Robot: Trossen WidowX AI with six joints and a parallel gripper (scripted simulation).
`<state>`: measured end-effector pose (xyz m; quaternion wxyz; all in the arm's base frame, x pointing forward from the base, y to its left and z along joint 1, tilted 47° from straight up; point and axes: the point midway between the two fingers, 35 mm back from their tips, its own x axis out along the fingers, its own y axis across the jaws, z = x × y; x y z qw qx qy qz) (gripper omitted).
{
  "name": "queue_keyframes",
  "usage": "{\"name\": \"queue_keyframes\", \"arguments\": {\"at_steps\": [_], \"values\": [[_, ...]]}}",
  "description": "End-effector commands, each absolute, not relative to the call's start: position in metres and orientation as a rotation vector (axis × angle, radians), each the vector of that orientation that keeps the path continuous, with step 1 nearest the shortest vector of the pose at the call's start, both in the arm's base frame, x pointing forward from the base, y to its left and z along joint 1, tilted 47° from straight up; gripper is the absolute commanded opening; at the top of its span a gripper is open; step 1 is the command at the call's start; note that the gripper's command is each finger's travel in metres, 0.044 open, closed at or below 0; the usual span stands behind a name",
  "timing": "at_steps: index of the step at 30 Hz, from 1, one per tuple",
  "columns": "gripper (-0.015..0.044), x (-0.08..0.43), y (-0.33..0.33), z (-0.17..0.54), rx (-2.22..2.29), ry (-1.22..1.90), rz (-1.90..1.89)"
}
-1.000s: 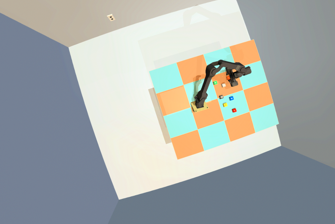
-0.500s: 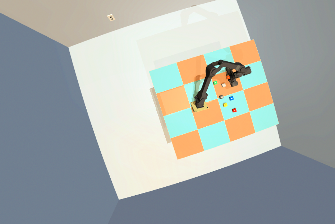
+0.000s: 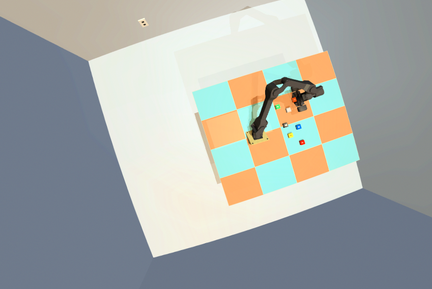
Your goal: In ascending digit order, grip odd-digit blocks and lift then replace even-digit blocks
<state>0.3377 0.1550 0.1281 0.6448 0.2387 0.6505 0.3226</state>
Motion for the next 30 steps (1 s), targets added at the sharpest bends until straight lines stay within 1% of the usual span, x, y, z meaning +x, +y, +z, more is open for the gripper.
{"name": "queue_keyframes", "arguments": {"at_steps": [1,30], "values": [[0.0120,0.338,0.155,0.128,0.543,1.480,0.730],[0.0120,0.339,0.144,0.138,0.542,1.480,0.730]]}}
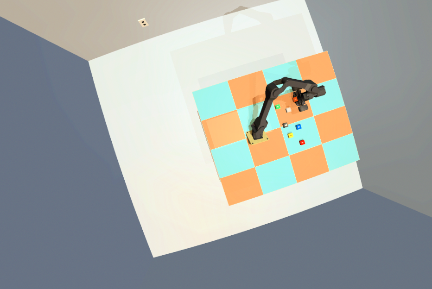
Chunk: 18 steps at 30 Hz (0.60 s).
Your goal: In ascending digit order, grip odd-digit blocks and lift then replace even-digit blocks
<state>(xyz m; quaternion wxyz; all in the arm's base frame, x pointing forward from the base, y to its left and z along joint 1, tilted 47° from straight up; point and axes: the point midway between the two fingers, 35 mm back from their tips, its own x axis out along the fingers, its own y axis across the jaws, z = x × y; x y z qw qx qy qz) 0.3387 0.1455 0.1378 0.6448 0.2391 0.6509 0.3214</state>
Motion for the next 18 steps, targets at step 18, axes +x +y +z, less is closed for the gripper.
{"name": "queue_keyframes", "arguments": {"at_steps": [18], "values": [[0.0120,0.338,0.155,0.128,0.543,1.480,0.730]]}}
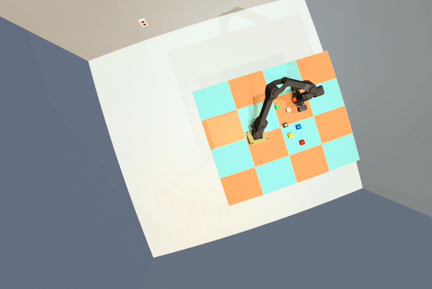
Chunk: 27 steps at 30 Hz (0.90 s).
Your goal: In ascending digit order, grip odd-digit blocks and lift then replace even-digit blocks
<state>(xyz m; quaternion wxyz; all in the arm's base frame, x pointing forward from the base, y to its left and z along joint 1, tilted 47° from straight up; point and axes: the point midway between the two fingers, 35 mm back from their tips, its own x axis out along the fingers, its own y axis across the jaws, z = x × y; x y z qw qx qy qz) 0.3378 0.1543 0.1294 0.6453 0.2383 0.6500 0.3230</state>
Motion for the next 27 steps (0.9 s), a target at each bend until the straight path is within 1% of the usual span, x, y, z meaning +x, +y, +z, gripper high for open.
{"name": "queue_keyframes", "arguments": {"at_steps": [1,6,16,17,21,24,27], "values": [[0.0120,0.338,0.155,0.128,0.543,1.480,0.730],[0.0120,0.338,0.155,0.128,0.543,1.480,0.730],[0.0383,0.338,0.155,0.128,0.543,1.480,0.730],[0.0400,0.338,0.155,0.128,0.543,1.480,0.730],[0.0400,0.338,0.153,0.130,0.542,1.480,0.730],[0.0400,0.340,0.131,0.150,0.541,1.481,0.729],[0.0400,0.340,0.129,0.152,0.541,1.481,0.729]]}}
